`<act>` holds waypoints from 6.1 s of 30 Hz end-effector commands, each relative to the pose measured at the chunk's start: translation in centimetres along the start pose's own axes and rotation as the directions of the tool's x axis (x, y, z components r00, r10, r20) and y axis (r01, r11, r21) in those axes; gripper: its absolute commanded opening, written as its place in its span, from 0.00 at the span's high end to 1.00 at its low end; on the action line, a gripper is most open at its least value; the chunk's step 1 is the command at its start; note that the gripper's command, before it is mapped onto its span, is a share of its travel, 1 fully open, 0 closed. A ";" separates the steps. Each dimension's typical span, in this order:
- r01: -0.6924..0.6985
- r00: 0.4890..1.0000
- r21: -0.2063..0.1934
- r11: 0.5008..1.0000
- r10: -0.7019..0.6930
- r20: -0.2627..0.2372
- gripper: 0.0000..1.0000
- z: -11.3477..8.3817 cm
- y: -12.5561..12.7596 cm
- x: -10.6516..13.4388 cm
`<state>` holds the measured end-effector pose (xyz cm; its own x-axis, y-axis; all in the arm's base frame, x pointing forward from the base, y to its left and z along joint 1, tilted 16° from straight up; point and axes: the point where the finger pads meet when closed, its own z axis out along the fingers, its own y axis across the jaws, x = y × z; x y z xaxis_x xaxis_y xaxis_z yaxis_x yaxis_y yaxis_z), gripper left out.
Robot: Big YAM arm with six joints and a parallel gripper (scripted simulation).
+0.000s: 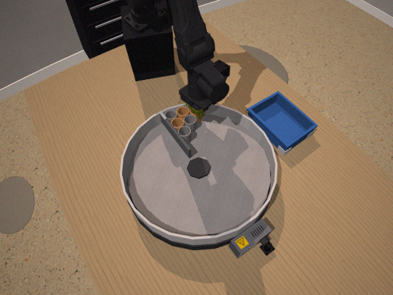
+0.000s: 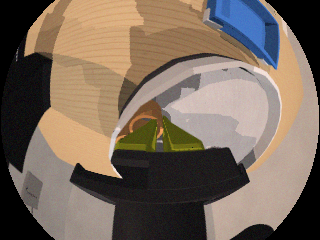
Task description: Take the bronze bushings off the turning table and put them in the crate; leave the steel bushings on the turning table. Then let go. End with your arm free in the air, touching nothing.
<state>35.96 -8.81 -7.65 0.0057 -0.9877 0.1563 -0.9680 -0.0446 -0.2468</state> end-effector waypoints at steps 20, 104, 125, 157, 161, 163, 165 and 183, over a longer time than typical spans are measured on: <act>0.002 1.000 0.000 1.000 -0.002 0.001 1.00 -5.0 0.2 -0.3; 0.001 1.000 0.014 1.000 -0.001 0.009 1.00 -8.0 -15.4 -15.7; -0.010 1.000 0.058 0.998 0.008 0.027 1.00 -10.4 -22.1 -21.7; -0.005 1.000 0.038 0.999 0.004 0.021 1.00 -9.3 -21.6 -21.8; -0.004 1.000 0.036 0.999 0.003 0.020 1.00 -9.2 -21.6 -21.8; -0.001 1.000 0.025 1.000 0.001 0.017 1.00 -8.6 -21.4 -21.9; 0.000 1.000 0.020 1.000 0.000 0.015 1.00 -8.4 -21.3 -22.0; -0.005 1.000 0.042 0.999 0.005 0.021 1.00 -9.5 -22.0 -21.9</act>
<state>52.67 13.28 0.38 0.0075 -0.9876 0.1568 -0.9727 -0.0436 -0.2279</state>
